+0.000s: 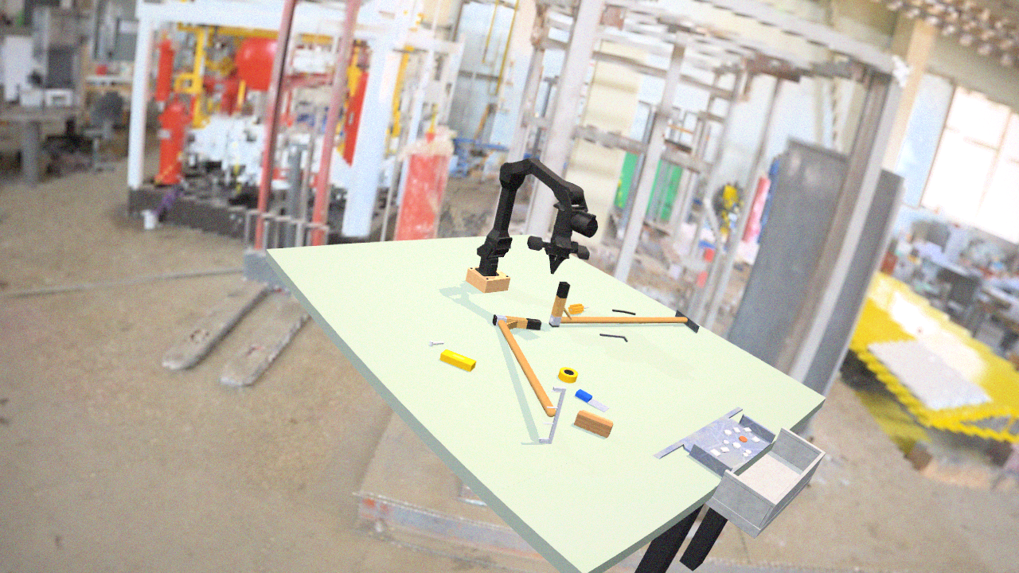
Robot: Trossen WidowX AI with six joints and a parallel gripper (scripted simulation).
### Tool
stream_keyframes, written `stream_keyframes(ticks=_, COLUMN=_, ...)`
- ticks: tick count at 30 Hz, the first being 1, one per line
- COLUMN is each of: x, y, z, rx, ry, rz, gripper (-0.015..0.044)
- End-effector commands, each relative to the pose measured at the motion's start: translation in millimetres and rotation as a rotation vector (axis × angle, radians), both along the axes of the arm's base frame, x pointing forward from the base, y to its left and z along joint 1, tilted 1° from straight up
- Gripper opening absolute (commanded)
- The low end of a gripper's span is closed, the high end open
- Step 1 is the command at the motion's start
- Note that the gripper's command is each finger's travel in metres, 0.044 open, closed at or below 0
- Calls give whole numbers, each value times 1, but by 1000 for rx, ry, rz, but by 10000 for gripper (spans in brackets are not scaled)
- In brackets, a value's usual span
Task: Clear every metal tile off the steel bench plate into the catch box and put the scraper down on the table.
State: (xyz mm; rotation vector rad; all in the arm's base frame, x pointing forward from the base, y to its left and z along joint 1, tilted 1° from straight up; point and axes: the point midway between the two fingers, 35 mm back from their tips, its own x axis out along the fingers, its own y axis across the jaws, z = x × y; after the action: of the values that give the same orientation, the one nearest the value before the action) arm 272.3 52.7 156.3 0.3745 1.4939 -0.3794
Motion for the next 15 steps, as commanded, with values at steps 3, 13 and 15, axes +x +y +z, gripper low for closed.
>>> stream_keyframes(ticks=3, x=6, y=-17, z=4, rx=-3, ry=2, rz=55, gripper=0)
stream_keyframes(ticks=13, x=13, y=-51, z=12, rx=-10, ry=2, rz=158, gripper=0)
stream_keyframes(ticks=15, x=14, y=-58, z=14, rx=-12, ry=2, rz=179, gripper=0)
